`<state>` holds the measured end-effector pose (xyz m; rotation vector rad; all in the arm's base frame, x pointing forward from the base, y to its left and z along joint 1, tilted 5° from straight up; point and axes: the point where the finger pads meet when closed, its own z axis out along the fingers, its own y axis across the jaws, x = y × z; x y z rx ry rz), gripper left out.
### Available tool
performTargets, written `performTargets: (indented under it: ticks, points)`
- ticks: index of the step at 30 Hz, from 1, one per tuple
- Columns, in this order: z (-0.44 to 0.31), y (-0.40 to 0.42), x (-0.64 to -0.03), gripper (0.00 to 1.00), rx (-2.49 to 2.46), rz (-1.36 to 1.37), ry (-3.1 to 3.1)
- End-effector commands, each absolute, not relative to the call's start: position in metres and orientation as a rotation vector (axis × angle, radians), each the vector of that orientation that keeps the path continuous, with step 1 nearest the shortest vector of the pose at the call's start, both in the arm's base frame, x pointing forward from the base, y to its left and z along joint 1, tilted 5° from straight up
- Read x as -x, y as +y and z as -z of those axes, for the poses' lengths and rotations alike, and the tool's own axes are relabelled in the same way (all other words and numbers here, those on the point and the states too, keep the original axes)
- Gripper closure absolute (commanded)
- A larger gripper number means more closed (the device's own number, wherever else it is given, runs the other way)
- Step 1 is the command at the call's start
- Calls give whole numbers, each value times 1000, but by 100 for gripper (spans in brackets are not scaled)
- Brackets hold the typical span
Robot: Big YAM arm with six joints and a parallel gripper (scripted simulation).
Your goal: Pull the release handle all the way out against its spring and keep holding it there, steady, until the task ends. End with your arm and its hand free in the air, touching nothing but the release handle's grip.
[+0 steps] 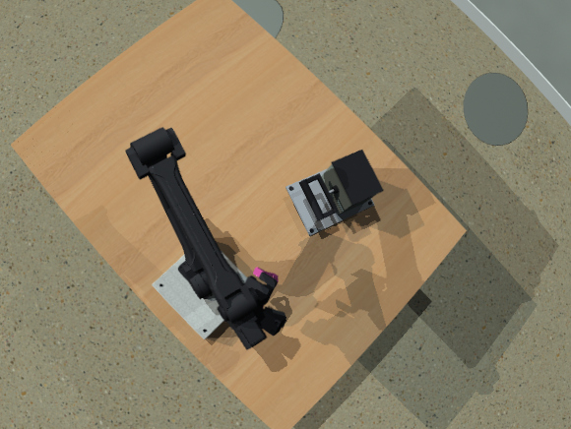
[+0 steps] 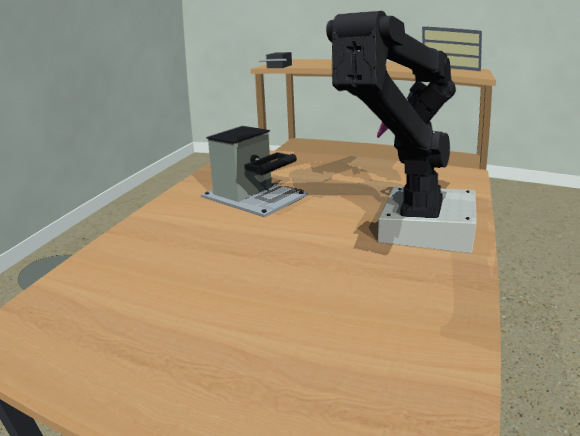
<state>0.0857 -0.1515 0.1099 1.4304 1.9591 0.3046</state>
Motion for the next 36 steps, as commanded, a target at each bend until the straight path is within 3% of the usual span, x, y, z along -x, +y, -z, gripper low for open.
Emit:
performTargets:
  ticks: [1, 36]
  points:
    - [-112, -153, -85, 0, -1427, -298, 1959]
    - [-122, -157, -102, 0, -1584, -446, 2004]
